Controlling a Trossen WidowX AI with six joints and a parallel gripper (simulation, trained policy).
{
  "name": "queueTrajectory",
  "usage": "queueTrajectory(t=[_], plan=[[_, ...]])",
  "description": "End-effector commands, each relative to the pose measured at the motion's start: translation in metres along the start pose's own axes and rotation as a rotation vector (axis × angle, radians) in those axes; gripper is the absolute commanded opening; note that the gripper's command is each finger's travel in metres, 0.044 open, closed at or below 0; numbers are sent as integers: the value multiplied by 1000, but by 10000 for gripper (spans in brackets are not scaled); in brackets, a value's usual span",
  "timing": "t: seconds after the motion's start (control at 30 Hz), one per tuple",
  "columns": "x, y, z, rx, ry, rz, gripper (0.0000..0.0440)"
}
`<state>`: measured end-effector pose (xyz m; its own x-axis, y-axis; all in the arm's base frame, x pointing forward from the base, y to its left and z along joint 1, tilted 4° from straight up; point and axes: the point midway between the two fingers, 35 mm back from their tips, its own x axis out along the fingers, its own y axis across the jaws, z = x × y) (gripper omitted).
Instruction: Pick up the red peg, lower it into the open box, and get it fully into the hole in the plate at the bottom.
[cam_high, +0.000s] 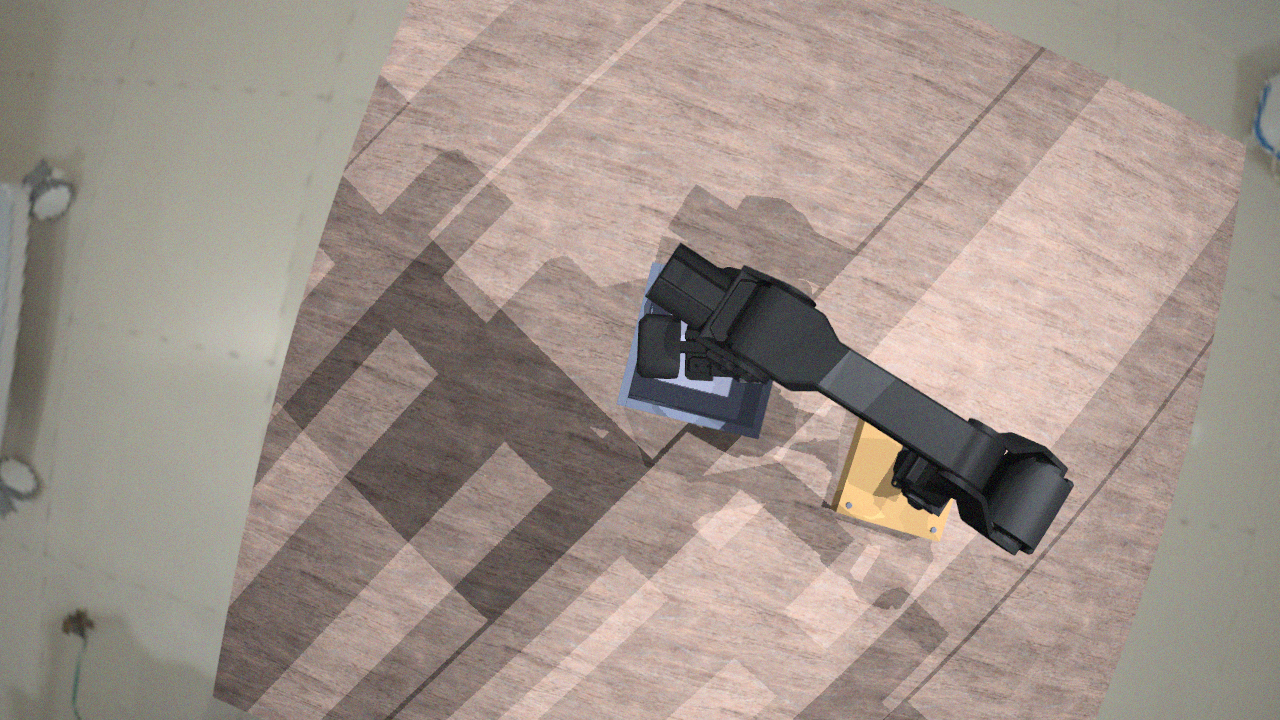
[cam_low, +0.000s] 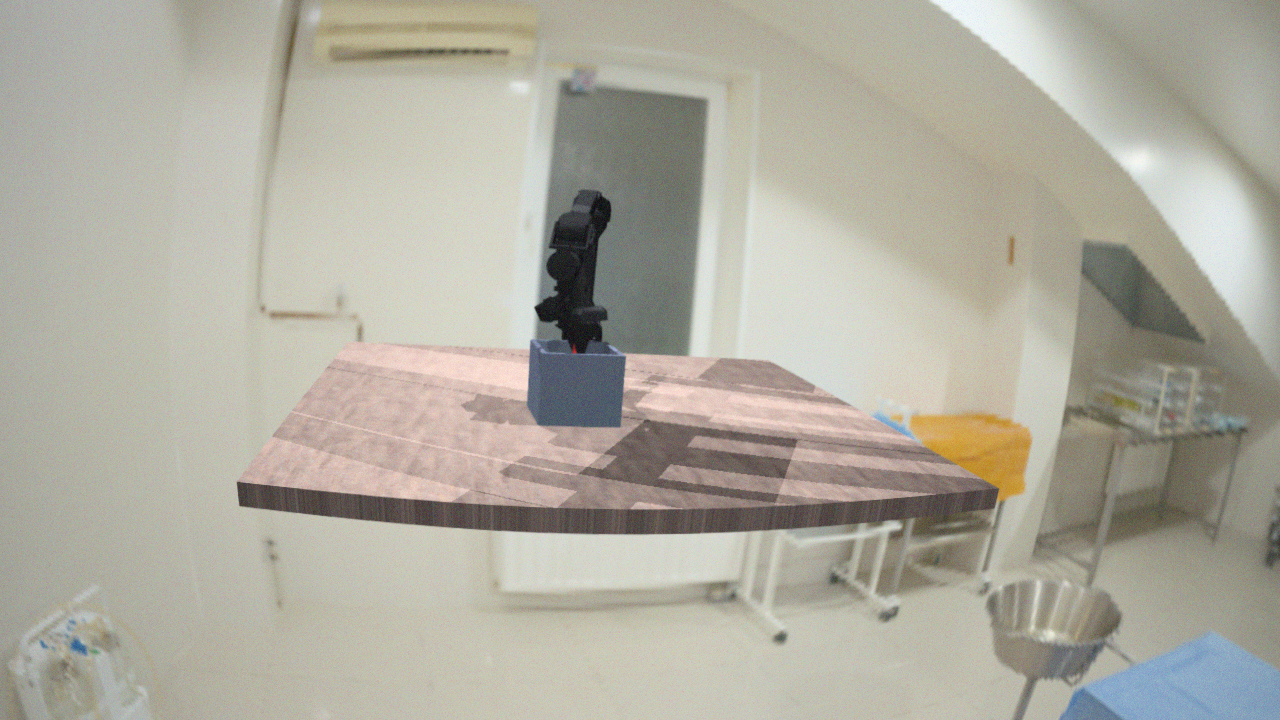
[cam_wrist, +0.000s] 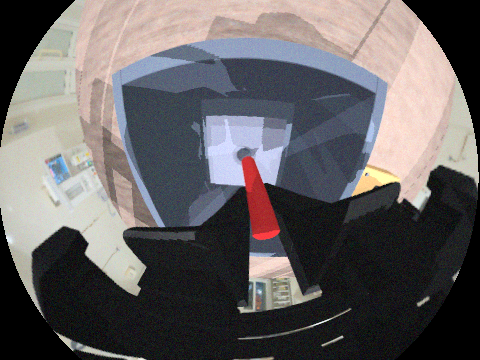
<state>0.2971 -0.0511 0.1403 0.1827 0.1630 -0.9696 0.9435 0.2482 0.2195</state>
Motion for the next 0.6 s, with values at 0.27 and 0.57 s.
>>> queueTrajectory(t=[0.27,0.57], plan=[[27,6,4,-60,28,-6,0],[46,6,5,-99,38,-26,80]])
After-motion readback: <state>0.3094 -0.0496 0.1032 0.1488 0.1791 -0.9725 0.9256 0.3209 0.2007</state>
